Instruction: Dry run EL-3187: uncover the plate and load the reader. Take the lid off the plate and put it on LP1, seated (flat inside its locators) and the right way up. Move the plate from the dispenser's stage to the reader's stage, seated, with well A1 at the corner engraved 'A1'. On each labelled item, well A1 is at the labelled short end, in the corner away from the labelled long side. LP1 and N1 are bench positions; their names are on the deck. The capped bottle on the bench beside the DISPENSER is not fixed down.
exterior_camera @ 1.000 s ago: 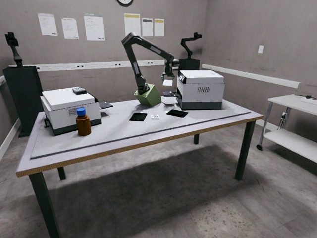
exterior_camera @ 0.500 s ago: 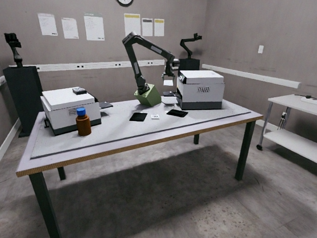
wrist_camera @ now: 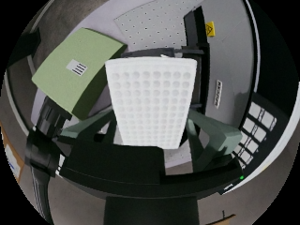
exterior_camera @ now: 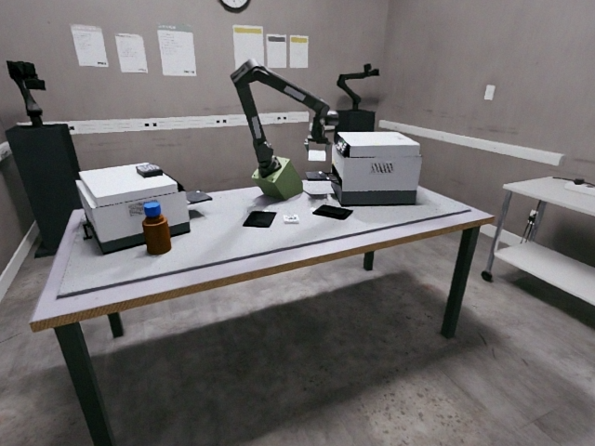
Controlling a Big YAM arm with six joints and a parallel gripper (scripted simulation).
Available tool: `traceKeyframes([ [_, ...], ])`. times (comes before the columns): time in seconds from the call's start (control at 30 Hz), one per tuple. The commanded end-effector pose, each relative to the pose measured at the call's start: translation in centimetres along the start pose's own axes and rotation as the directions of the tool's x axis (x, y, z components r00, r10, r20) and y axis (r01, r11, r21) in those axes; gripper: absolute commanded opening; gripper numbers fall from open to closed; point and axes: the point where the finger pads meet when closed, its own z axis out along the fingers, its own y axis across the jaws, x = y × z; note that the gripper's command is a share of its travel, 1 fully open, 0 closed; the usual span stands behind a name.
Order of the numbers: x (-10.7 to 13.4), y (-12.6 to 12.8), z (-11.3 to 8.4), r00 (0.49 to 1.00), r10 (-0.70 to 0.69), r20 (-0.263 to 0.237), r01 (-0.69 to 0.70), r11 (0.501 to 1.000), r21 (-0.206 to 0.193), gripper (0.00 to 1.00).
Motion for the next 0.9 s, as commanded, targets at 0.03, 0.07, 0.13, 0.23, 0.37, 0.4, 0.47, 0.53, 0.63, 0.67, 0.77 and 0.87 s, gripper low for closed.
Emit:
traceKeyframes([
  [0.03, -0.6, -0.6, -0.3, 0.999, -0.038, -0.005, 0.038, 0.999, 0.026, 0.86],
  [0.07, -0.7, -0.4, -0.2, 0.999, -0.043, -0.009, 0.043, 0.999, 0.023, 0.86],
  [0.13, -0.7, -0.2, 0.1, 0.999, -0.050, -0.014, 0.051, 0.999, 0.017, 0.86],
  [0.23, -0.4, -0.3, 0.5, 0.998, -0.056, -0.017, 0.057, 0.998, 0.011, 0.86],
  [0.37, -0.2, -1.1, 0.0, 0.999, -0.040, 0.002, 0.040, 0.999, 0.020, 0.86],
  [0.4, -0.1, -1.0, 0.0, 0.999, -0.045, 0.000, 0.045, 0.999, 0.020, 0.86],
  [0.47, 0.0, -1.1, 0.0, 0.999, -0.054, -0.005, 0.054, 0.998, 0.025, 0.86],
  [0.53, -0.2, -1.0, 0.0, 0.999, -0.054, -0.005, 0.054, 0.998, 0.027, 0.86],
  [0.63, -0.5, -0.6, 0.5, 0.996, -0.087, -0.020, 0.088, 0.996, 0.023, 0.86],
  [0.67, -0.5, -0.6, 0.6, 0.995, -0.097, -0.027, 0.098, 0.995, 0.024, 0.86],
  [0.77, -0.5, -0.1, 0.8, 0.993, -0.112, -0.029, 0.112, 0.994, 0.008, 0.86],
  [0.87, -0.5, -0.2, 1.1, 0.992, -0.124, -0.038, 0.124, 0.992, 0.008, 0.86],
])
